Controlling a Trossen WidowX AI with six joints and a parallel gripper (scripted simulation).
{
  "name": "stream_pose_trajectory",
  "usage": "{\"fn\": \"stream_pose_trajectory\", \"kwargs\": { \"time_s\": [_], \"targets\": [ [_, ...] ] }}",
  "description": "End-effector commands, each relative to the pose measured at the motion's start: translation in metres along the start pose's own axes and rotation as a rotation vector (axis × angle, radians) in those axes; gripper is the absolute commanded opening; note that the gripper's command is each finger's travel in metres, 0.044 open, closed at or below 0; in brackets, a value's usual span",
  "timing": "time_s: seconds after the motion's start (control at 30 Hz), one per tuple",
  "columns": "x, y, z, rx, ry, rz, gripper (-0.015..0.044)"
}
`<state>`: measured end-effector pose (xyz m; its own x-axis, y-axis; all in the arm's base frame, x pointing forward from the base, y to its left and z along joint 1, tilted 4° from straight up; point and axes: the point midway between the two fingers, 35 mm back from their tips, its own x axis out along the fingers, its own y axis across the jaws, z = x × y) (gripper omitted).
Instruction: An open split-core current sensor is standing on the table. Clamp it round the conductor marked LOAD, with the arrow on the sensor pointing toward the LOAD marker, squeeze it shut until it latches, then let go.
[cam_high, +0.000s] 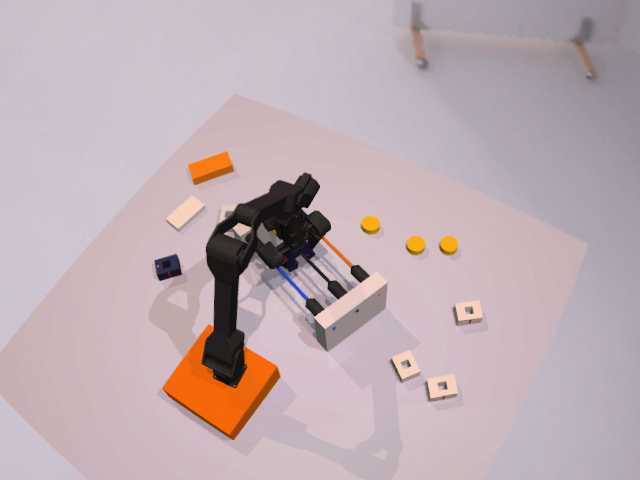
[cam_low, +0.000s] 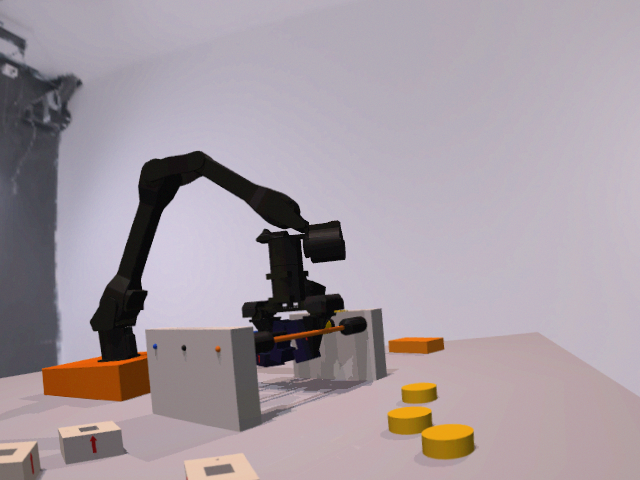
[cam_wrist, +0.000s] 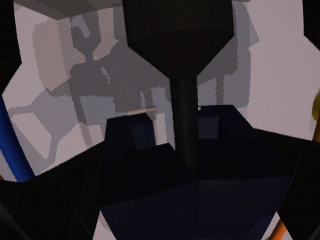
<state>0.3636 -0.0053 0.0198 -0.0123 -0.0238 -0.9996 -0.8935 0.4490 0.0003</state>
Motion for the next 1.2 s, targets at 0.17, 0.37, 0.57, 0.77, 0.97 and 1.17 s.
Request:
{"fn": "stream_pose_trajectory", "kwargs": {
  "time_s": [0.17, 0.37, 0.57, 0.77, 0.97, 1.17],
  "targets": [
    [-0.0008, -0.0001, 0.0001, 0.000, -0.001, -0.001, 0.0300],
    [-0.0008, -0.0001, 0.0001, 0.000, -0.001, -0.001, 0.0182],
    [-0.0008, -0.0001, 0.0001, 0.000, -0.001, -0.001, 0.0024],
    [-0.0008, -0.0001, 0.0001, 0.000, -0.001, -0.001, 0.0000],
    [-0.0008, -0.0001, 0.0001, 0.000, -0.001, -0.001, 0.0000],
    [-0.0008, -0.0001, 0.0001, 0.000, -0.001, -0.001, 0.0000]
  ]
}}
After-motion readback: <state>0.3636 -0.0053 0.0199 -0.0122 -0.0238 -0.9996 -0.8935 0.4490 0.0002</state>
